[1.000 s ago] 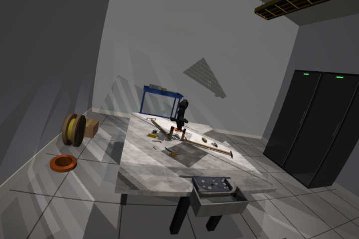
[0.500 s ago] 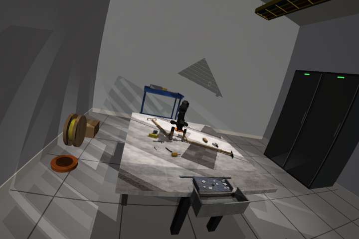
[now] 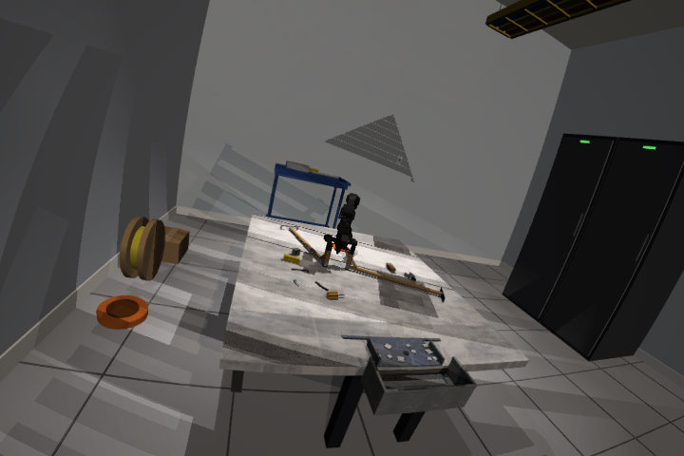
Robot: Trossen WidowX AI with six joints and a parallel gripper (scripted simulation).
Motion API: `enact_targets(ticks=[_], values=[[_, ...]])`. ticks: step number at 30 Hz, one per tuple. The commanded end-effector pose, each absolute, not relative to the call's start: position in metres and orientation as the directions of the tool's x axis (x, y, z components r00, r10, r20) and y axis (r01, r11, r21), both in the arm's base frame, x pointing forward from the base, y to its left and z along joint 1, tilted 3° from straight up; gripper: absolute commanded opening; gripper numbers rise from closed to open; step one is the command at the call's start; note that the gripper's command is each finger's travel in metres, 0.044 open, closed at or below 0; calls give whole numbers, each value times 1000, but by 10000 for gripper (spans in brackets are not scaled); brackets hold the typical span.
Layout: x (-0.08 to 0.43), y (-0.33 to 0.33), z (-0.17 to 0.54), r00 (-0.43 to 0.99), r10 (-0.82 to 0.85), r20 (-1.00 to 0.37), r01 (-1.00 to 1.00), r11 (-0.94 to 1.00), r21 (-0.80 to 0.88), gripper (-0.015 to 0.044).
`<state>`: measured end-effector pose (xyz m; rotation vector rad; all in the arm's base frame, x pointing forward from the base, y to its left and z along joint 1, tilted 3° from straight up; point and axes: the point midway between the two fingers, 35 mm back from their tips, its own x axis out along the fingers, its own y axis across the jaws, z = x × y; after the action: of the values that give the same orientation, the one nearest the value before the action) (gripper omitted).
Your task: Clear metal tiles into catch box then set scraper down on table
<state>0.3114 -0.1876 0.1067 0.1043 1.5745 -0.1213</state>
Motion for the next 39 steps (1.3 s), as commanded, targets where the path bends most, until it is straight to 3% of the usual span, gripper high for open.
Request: enact_targets(ticks=[1, 39], values=[[311, -189, 103, -13, -16, -1000, 148, 989, -17, 0], [317, -248, 111, -9, -24, -1000, 148, 989, -25, 0]])
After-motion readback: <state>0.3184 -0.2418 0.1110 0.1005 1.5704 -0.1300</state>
